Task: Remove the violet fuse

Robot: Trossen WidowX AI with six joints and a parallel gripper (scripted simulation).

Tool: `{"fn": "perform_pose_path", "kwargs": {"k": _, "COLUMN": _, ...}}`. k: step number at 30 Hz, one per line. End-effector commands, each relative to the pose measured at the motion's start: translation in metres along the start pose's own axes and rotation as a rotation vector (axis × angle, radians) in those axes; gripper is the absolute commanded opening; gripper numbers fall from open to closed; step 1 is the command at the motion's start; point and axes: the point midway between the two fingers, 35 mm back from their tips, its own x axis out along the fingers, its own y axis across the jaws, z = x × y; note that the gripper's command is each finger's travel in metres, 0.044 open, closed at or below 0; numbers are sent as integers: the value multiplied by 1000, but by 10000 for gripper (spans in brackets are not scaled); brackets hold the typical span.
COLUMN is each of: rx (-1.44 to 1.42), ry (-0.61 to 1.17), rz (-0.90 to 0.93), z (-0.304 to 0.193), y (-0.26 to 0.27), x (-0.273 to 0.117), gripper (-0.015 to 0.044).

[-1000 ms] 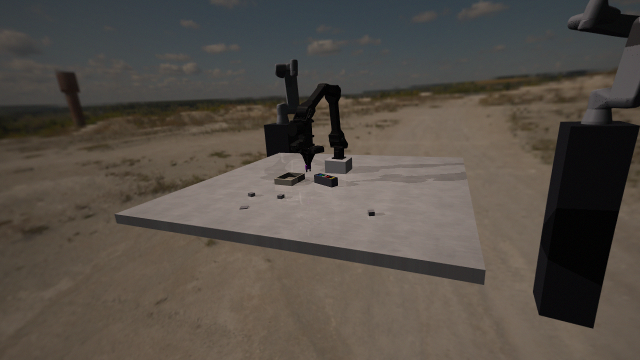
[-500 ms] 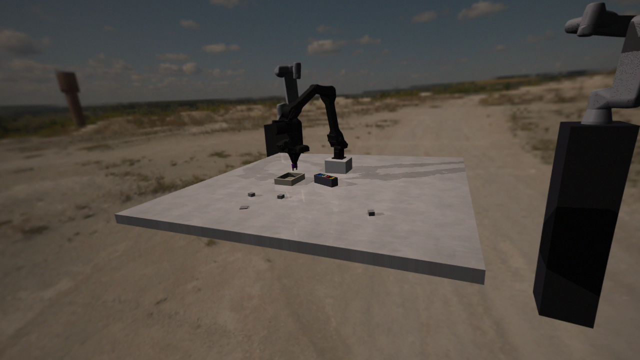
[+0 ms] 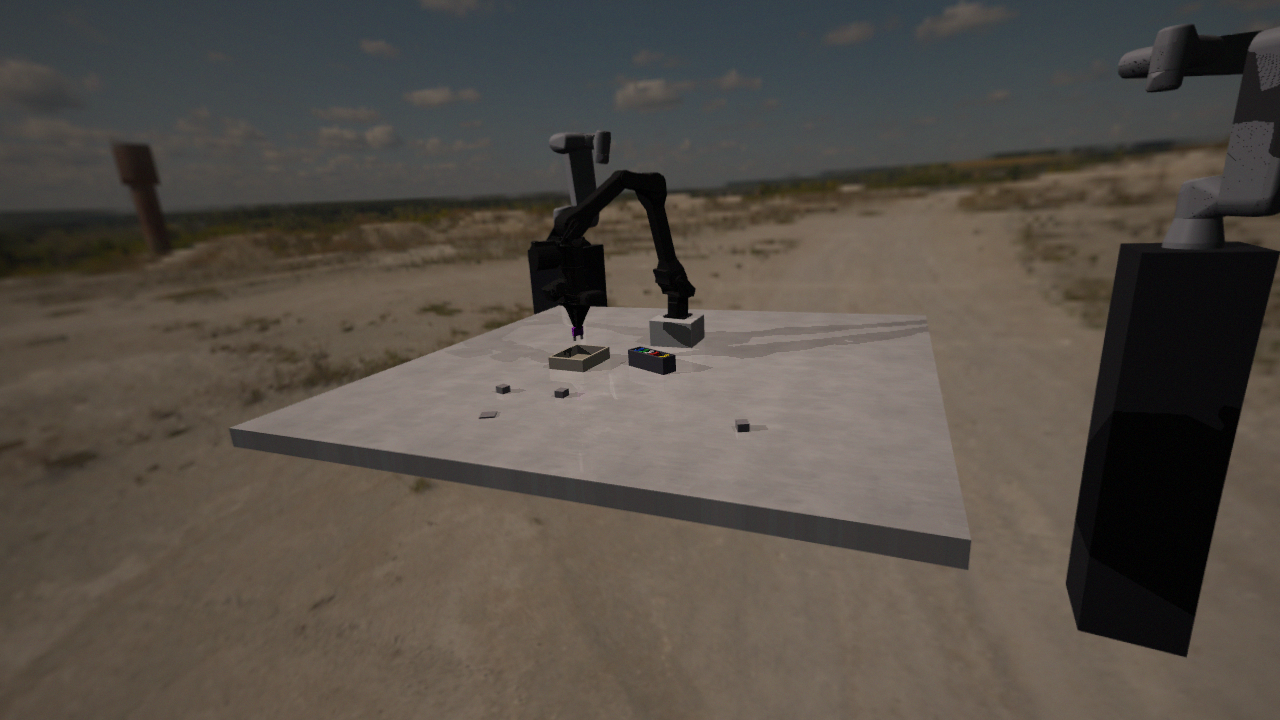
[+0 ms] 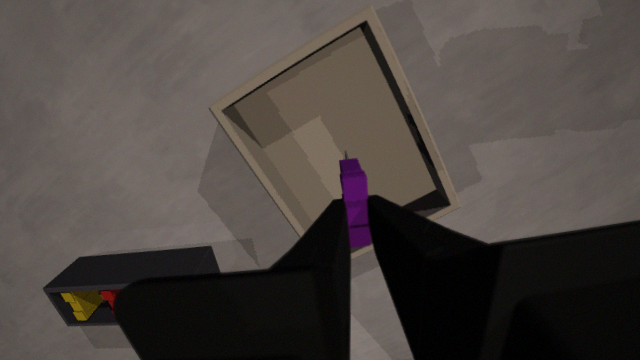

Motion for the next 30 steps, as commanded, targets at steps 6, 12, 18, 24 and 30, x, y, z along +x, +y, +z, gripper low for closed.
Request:
{"fn": "perform_pose_path", "kwargs": {"k": 6, "rx": -5, "ry": 1, "rz": -2, "z": 0, "y": -1, "x": 14, "gripper": 0}}
{"fn": "perform_pose_path", "kwargs": {"k": 12, "rx": -5, "ry": 1, "rz": -2, "z": 0, "y": -1, "x": 24, "gripper": 0}}
{"fn": "perform_pose_path", "kwargs": {"k": 18, "rx": -5, "ry": 1, "rz": -2, "z": -1, "y": -1, "x": 33, "gripper": 0}}
{"fn": "perform_pose_path", "kwargs": {"k": 24, "rx": -2, "ry": 3, "rz": 0, "z": -1, "y": -1, "x": 32, "gripper": 105}}
{"fn": "perform_pose_path", "kwargs": {"k": 30, "rx": -2, "ry": 3, "rz": 0, "z": -1, "y": -1, "x": 32, "gripper": 263}}
